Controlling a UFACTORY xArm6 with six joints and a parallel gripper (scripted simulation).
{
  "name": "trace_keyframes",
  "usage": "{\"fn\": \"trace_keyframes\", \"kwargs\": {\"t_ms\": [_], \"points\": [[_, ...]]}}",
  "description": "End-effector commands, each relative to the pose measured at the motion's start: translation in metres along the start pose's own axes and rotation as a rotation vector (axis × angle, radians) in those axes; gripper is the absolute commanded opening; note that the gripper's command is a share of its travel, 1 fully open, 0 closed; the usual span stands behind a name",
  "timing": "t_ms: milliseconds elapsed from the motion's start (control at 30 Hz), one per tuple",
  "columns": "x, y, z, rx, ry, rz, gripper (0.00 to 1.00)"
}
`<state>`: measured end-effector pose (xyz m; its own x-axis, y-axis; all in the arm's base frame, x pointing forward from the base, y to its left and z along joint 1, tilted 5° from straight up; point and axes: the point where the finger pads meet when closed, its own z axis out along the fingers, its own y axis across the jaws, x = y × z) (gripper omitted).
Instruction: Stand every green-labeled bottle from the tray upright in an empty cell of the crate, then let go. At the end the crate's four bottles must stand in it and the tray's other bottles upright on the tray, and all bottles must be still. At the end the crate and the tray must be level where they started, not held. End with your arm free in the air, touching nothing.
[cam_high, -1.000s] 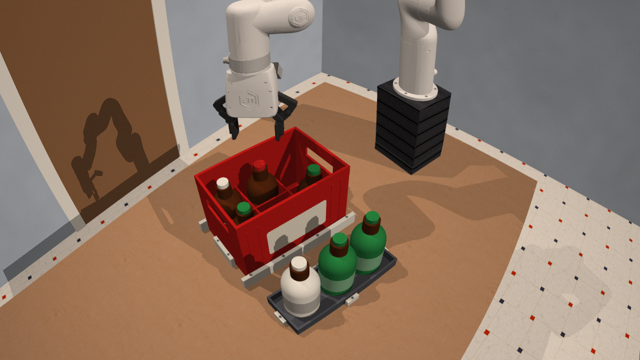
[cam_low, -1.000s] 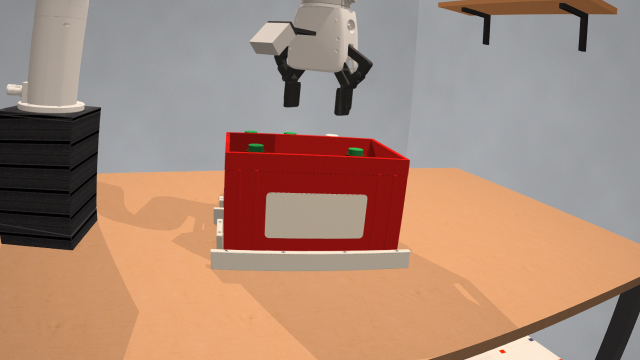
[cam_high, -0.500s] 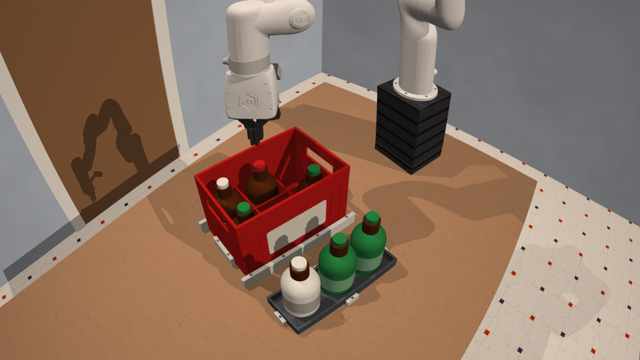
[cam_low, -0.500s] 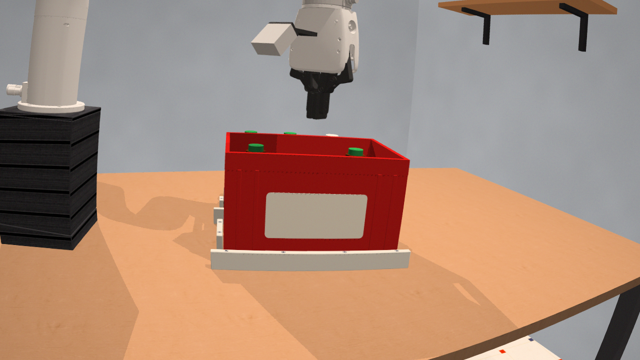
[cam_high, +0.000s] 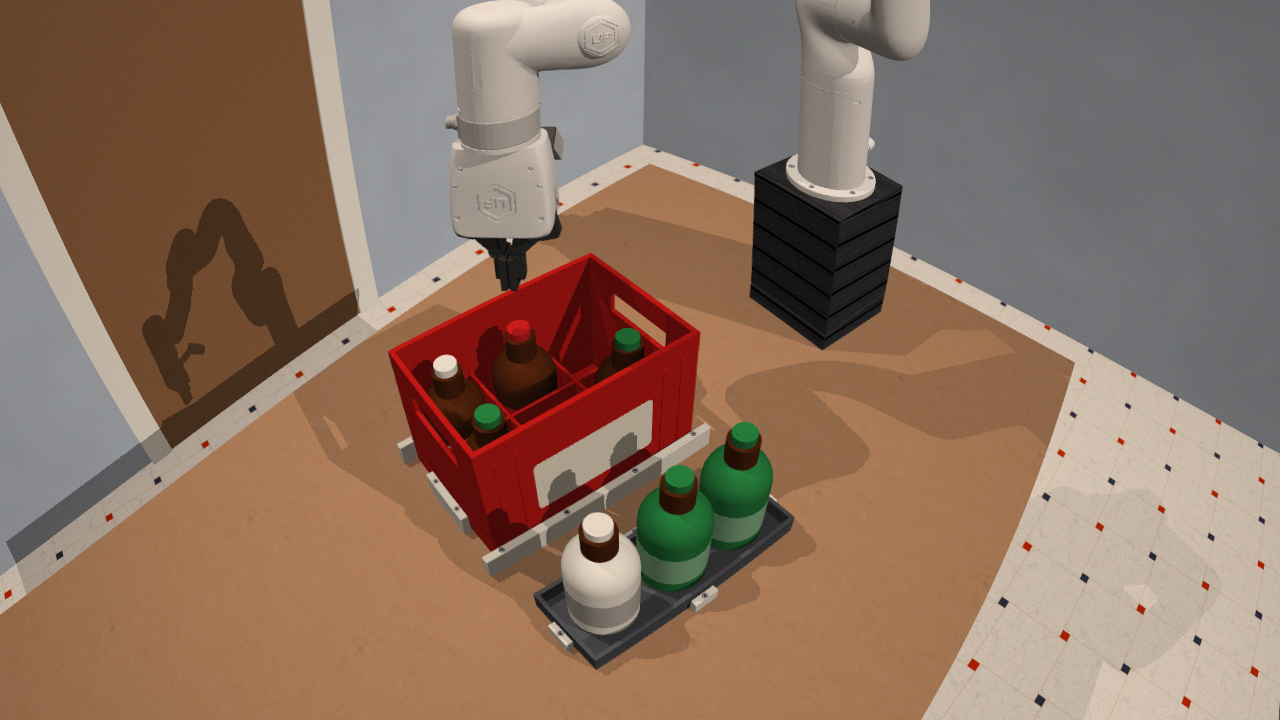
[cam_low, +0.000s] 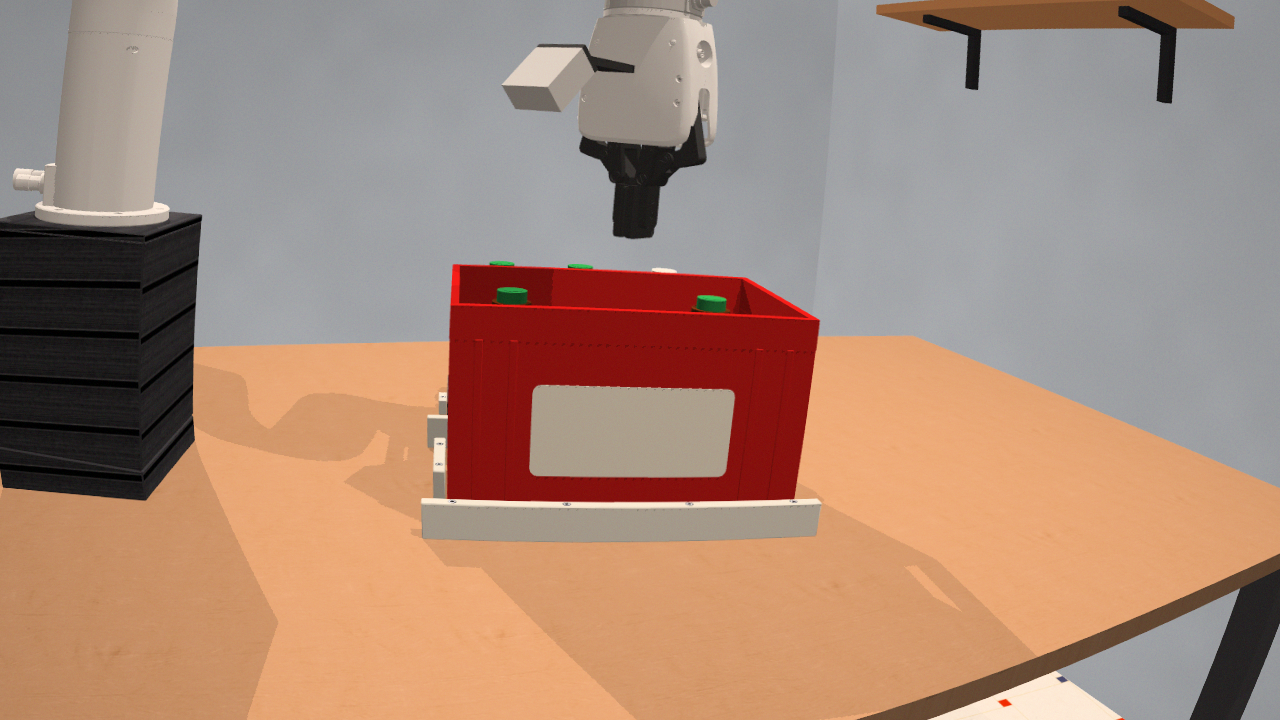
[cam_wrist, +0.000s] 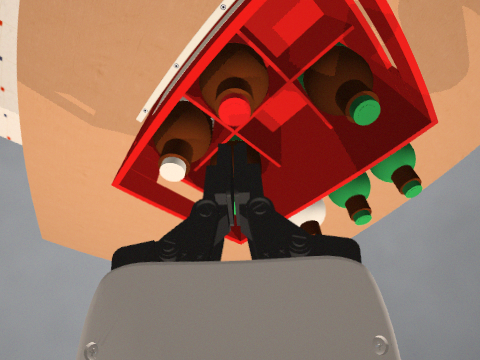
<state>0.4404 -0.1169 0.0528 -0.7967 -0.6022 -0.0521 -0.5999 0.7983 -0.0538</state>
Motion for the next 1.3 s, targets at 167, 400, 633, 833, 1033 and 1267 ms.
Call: {"fn": "trace_keyframes", "kwargs": {"t_ms": [167,400,633,833,1033,1267], "points": [[-0.001,-0.001,-0.001,0.003,-0.003,0.000,0.00],[-0.068,0.049,-0.001,0.000,-0.001,-0.001,0.00],[-0.114,0.108,-0.001,0.003,-0.002,-0.001,0.00],[-0.156,0.154,-0.001,0.003,-0.002,-0.001,0.65],[-0.180,0.179,-0.001,0.003,-0.002,-0.001,0.65],[-0.180,0.179,-0.001,0.003,-0.002,-0.001,0.65]]}}
